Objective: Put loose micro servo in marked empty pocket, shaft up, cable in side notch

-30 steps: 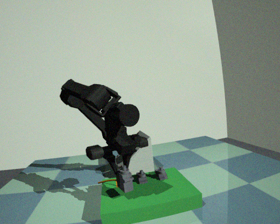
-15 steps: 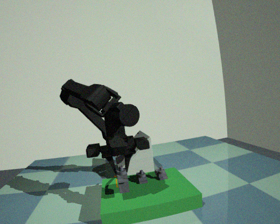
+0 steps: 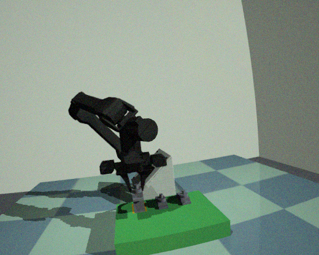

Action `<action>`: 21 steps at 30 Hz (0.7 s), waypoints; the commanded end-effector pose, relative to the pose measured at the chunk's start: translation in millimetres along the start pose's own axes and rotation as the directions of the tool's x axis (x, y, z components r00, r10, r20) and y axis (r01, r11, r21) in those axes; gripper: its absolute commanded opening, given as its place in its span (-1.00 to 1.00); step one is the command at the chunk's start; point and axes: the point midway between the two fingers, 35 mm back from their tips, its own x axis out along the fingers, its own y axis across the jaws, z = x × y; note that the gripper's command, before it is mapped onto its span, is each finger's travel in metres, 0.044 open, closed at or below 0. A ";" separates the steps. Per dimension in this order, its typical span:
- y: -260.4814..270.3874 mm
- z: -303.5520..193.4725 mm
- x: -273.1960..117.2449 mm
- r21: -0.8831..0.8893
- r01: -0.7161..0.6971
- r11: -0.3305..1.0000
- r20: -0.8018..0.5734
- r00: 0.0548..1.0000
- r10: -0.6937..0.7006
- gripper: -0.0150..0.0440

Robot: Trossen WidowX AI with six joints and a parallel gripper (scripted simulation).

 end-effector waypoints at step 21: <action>1.5 -64.2 7.3 0.002 -0.005 1.000 0.002 1.000 0.005 -0.49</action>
